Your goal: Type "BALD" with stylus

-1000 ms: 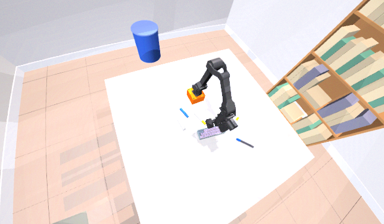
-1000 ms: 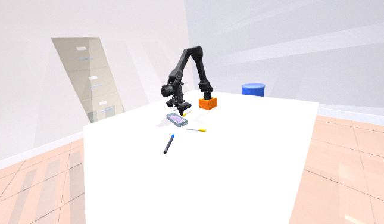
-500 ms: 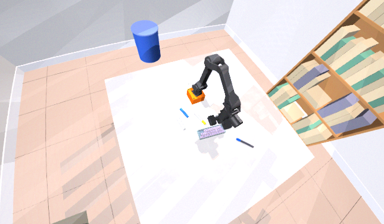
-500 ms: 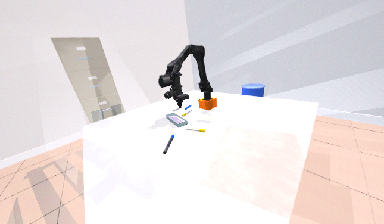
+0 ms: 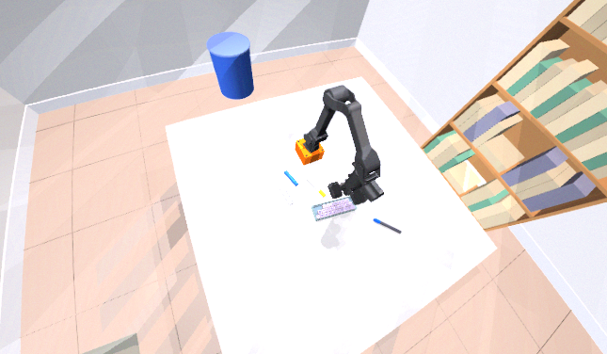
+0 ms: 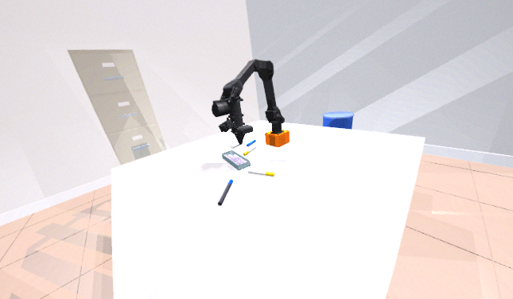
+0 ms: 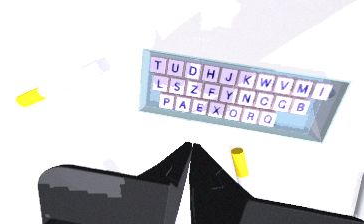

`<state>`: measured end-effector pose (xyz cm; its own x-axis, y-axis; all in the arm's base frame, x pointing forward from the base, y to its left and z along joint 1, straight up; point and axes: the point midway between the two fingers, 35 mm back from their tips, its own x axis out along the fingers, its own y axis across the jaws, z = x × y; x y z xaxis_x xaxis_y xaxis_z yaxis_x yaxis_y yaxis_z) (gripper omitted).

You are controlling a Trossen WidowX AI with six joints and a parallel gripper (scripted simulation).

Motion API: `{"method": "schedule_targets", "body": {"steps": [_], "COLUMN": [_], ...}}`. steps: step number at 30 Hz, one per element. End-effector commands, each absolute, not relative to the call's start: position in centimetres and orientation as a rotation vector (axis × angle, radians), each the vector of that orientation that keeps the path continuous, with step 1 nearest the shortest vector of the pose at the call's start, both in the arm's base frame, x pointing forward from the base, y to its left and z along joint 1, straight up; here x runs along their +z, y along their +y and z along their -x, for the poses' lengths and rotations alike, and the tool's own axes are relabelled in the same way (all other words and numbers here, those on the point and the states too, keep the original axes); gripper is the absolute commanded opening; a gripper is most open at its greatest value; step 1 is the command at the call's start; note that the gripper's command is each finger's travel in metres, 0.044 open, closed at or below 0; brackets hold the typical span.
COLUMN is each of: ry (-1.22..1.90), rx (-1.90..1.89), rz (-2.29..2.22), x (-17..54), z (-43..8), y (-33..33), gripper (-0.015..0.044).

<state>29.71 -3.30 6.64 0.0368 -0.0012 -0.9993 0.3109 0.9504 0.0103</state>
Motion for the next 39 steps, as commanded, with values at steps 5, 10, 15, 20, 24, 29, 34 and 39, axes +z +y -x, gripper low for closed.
{"method": "schedule_targets", "body": {"steps": [5,10,15,20,24,29,34,39], "ry": [1.520,1.493,1.320,0.993,0.708,0.263,0.060,0.060], "rx": [-0.243,-0.665,-1.263,-1.824,-2.147,-2.506,-2.630,-2.630], "rz": [-0.251,-0.555,-0.944,-1.251,-1.398,-1.516,-1.539,-1.539], "x": [6.6,5.6,4.3,3.4,3.0,2.6,2.5,2.5], "z": [-29.7,-26.9,-22.1,-16.6,-13.1,-8.9,-7.2,-7.2], "y": [-3.3,-7.4,-12.1,-15.2,-16.3,-17.0,-16.8,-16.8], "gripper": [0.0053,0.0150,0.0150,0.0150,0.0150,0.0150,0.0150,0.0150]}}
